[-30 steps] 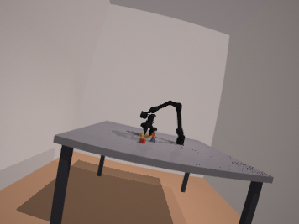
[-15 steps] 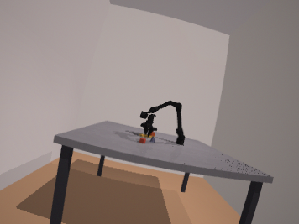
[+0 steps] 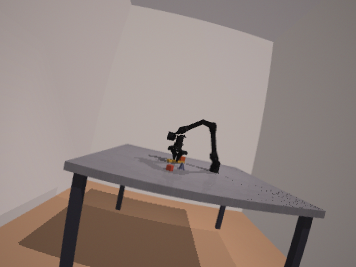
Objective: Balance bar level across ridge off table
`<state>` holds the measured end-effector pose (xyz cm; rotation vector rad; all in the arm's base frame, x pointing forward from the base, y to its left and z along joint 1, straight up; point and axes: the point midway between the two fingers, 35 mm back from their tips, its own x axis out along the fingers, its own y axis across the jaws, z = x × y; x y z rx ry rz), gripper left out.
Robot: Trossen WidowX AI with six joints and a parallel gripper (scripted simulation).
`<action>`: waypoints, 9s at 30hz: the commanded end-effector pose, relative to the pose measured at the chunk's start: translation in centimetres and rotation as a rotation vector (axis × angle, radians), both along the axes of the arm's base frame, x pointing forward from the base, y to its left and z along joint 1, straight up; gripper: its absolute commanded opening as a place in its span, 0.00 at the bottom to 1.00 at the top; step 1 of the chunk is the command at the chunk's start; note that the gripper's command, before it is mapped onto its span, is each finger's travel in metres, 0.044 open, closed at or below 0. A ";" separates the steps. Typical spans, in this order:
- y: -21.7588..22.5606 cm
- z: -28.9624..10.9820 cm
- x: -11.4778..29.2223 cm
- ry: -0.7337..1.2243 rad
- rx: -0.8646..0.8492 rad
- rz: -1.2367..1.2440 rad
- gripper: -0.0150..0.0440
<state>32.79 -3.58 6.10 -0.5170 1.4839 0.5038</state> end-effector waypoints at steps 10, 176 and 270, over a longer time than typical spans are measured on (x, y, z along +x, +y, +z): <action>-0.1 3.6 0.4 -0.012 -0.003 0.002 0.25; 21.3 4.6 -1.2 -0.003 0.031 -0.412 0.25; 21.3 3.8 -1.2 -0.003 0.031 -0.412 0.25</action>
